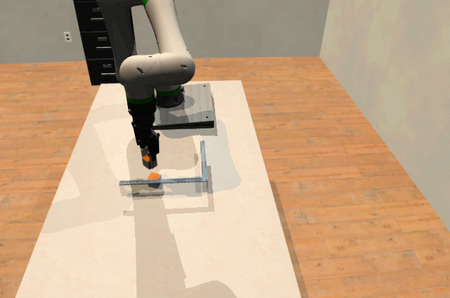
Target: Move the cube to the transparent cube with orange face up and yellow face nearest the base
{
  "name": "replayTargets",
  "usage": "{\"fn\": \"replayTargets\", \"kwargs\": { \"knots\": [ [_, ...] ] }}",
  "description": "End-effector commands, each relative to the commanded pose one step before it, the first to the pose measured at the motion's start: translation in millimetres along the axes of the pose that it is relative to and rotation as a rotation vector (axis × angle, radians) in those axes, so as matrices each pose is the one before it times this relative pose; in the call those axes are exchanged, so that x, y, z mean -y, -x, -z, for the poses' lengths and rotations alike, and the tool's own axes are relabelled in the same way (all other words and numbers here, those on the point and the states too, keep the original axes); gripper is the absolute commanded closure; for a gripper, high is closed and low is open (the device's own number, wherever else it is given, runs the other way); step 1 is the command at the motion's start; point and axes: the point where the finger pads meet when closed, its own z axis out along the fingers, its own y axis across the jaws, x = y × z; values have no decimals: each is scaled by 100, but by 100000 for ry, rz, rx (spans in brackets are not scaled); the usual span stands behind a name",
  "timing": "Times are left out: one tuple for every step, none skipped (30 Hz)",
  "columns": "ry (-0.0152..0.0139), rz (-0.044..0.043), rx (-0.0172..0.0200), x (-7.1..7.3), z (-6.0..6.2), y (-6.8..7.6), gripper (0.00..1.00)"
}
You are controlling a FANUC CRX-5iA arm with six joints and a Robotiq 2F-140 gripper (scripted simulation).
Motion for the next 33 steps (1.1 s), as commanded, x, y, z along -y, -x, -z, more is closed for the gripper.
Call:
{"fn": "replayTargets", "kwargs": {
  "knots": [
    [-7, 6118, -44, 438, 1, -164, 100],
    [0, 4455, 0, 289, 0, -127, 100],
    [0, 4942, 0, 314, 0, -156, 100],
    [0, 5193, 0, 322, 0, -180, 100],
    [0, 5191, 0, 312, 0, -196, 100],
    [0, 4935, 0, 286, 0, -201, 100],
    [0, 4445, 0, 249, 0, -194, 100],
    [0, 3761, 0, 203, 0, -173, 100],
    [0, 2937, 0, 153, 0, -141, 100],
    [0, 0, 0, 0, 0, 0, 100],
    [0, 0, 0, 0, 0, 0, 100],
    [0, 2053, 0, 104, 0, -102, 100],
    [0, 1202, 0, 60, 0, -61, 100],
    [0, 500, 0, 25, 0, -25, 100],
    [0, 79, 0, 4, 0, -4, 100],
    [0, 0, 0, 0, 0, 0, 100],
    [0, 0, 0, 0, 0, 0, 100],
    [0, 0, 0, 0, 0, 0, 100],
    [0, 0, 0, 0, 0, 0, 100],
    [0, 0, 0, 0, 0, 0, 100],
    [0, 0, 0, 0, 0, 0, 100],
    [0, 0, 0, 0, 0, 0, 100],
    [0, 0, 0, 0, 0, 0, 100],
    [0, 0, 0, 0, 0, 0, 100],
    [0, 0, 0, 0, 0, 0, 100],
    [0, 0, 0, 0, 0, 0, 100],
    [0, 0, 0, 0, 0, 0, 100],
    [0, 0, 0, 0, 0, 0, 100],
    [0, 0, 0, 0, 0, 0, 100],
    [0, 0, 0, 0, 0, 0, 100],
    [0, 0, 0, 0, 0, 0, 100],
    [0, 0, 0, 0, 0, 0, 100],
    [0, 0, 0, 0, 0, 0, 100]
  ]
}}
